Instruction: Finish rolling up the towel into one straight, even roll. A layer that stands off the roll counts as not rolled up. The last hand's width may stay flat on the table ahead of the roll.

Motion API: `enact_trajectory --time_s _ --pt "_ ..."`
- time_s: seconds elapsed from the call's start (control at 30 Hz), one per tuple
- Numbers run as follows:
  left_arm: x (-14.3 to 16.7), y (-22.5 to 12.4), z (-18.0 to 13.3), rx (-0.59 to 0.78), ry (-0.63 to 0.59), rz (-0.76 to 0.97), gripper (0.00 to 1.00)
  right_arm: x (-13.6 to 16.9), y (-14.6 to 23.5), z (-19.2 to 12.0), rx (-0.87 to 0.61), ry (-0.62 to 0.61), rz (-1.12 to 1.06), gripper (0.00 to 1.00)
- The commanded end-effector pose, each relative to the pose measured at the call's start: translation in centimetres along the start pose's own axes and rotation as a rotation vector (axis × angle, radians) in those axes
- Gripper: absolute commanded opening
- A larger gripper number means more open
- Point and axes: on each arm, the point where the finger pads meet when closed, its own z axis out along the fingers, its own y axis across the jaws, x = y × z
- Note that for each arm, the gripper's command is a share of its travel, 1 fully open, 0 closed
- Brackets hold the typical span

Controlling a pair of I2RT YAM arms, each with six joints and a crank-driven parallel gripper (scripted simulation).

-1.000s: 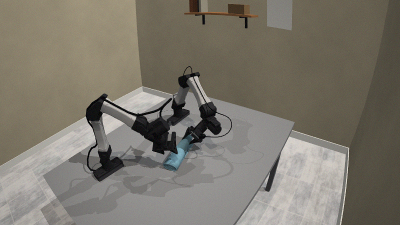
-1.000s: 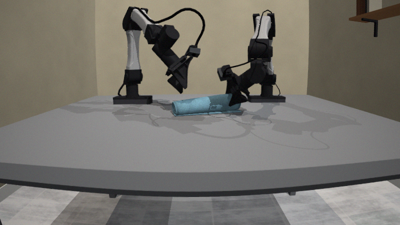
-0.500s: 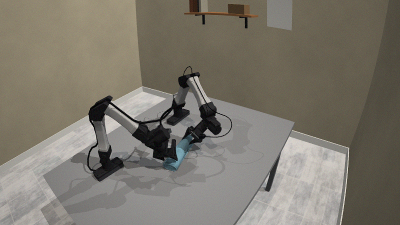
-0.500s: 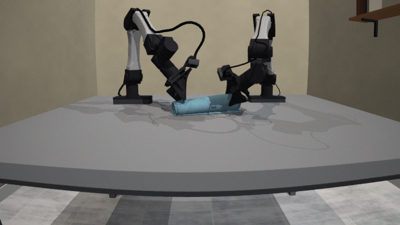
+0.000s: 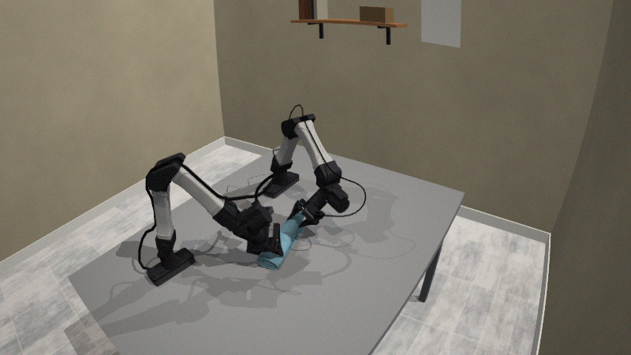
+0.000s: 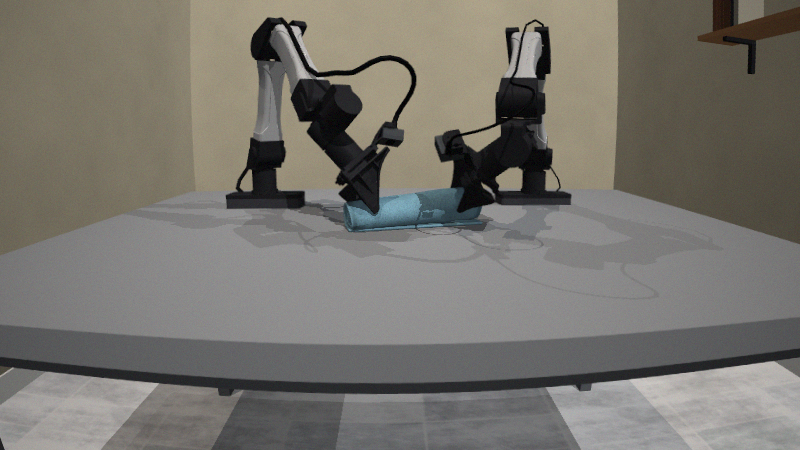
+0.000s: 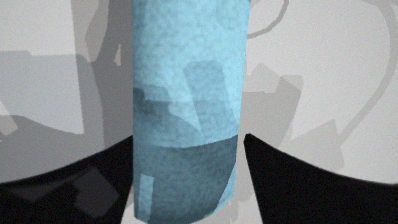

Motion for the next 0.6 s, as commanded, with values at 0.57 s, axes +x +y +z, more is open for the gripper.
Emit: enact_trajectory --time_s 0.57 --pt "-0.17 0.22 0.24 0.011 -0.004 0.009 0.51 -0.67 -1.30 0.25 0.029 -0.014 -0.011 0.55"
